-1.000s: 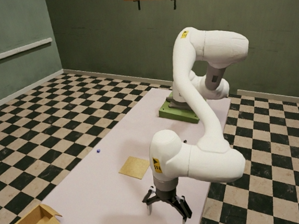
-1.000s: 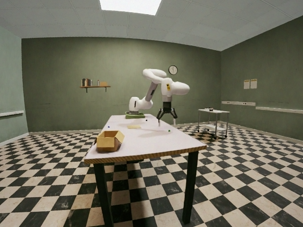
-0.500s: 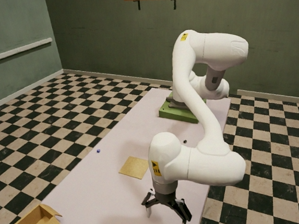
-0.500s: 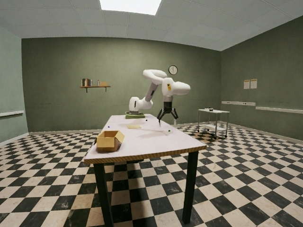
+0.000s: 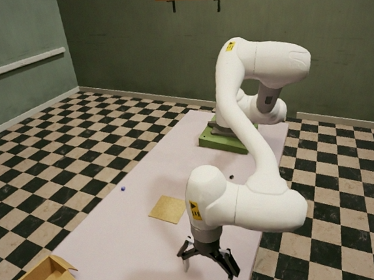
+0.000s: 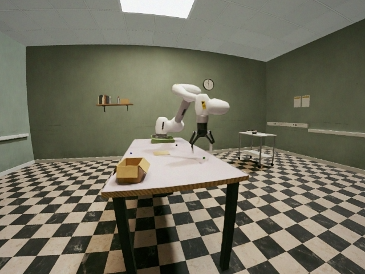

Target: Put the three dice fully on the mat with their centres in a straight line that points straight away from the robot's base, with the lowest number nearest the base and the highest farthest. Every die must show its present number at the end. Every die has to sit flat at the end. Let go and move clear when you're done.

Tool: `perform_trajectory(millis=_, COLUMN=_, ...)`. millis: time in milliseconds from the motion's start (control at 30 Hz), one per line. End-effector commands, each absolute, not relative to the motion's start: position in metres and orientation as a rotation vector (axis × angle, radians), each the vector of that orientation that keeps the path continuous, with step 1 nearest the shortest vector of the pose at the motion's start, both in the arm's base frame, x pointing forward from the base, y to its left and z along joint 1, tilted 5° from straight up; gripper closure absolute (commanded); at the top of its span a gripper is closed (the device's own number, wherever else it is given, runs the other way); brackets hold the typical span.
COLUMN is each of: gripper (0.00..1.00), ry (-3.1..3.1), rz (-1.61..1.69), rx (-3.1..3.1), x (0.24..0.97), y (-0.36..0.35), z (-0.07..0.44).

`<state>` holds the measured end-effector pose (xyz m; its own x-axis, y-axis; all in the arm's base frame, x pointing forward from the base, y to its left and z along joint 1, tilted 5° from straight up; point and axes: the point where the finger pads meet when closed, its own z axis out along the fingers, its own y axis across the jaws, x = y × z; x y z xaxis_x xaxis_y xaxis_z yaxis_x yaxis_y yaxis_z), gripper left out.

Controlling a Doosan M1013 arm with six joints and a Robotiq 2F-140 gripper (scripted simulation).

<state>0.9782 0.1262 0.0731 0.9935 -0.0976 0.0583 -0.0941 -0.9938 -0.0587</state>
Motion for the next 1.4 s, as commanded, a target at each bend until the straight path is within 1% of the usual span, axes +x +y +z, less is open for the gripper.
perform_trajectory(millis=0, gripper=0.00, ry=0.148, rz=-0.097, rx=-3.080, x=0.979, y=0.126, z=0.075)
perform_trajectory(millis=833, gripper=0.00, ry=0.148, rz=-0.097, rx=-3.080, x=0.979, y=0.126, z=0.075)
perform_trajectory(millis=1033, gripper=0.00, ry=0.148, rz=-0.097, rx=-3.080, x=0.978, y=0.126, z=0.081)
perform_trajectory(millis=1367, gripper=0.00, ry=0.148, rz=-0.097, rx=-3.080, x=0.974, y=0.122, z=0.148)
